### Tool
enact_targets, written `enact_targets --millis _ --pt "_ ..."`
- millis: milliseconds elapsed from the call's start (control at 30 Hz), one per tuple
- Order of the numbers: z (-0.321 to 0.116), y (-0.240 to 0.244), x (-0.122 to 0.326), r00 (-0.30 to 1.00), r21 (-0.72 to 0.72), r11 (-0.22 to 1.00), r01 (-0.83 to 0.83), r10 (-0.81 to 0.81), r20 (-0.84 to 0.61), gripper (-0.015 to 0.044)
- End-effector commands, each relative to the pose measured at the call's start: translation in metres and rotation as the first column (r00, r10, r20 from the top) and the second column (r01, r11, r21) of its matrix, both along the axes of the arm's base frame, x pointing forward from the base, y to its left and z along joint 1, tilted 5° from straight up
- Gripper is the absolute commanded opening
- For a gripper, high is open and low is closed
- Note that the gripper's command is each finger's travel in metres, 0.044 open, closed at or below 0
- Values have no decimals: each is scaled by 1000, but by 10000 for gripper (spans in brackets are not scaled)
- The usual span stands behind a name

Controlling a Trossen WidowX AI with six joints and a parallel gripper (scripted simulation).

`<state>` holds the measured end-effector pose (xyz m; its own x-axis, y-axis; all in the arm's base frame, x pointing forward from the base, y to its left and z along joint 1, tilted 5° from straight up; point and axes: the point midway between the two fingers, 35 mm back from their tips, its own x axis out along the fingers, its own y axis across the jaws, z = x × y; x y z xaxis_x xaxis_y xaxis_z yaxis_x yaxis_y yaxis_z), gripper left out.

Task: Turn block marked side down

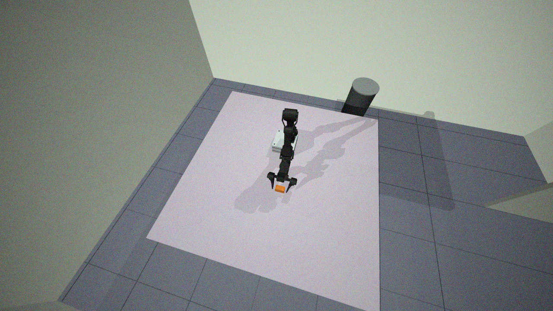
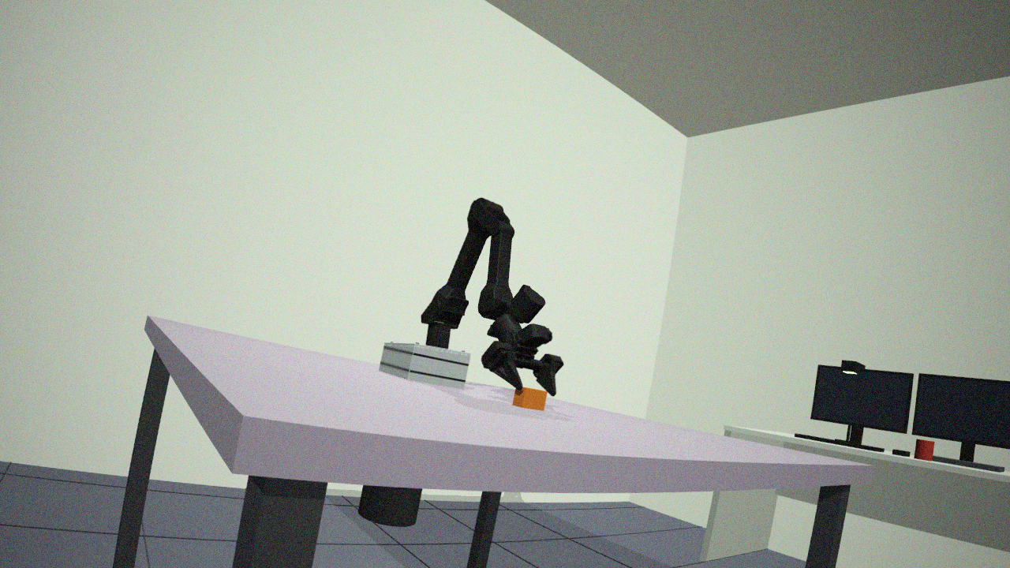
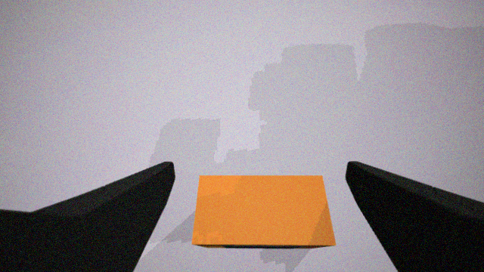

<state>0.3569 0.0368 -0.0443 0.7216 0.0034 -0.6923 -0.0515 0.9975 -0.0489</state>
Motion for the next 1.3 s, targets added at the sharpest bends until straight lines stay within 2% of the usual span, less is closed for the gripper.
enact_targets --millis 0,467,733,1033,1267 --pt "54 -1 -25 974 1 1000 16 -15 -227 440" --pt "55 -1 -27 969 -2 1000 17 -17 -248 440" --pt "61 2 -2 880 -20 1000 23 -29 -475 440" --pt "79 3 11 696 -40 999 24 -45 -716 440" --pt "84 3 12 660 -43 999 25 -48 -750 440"
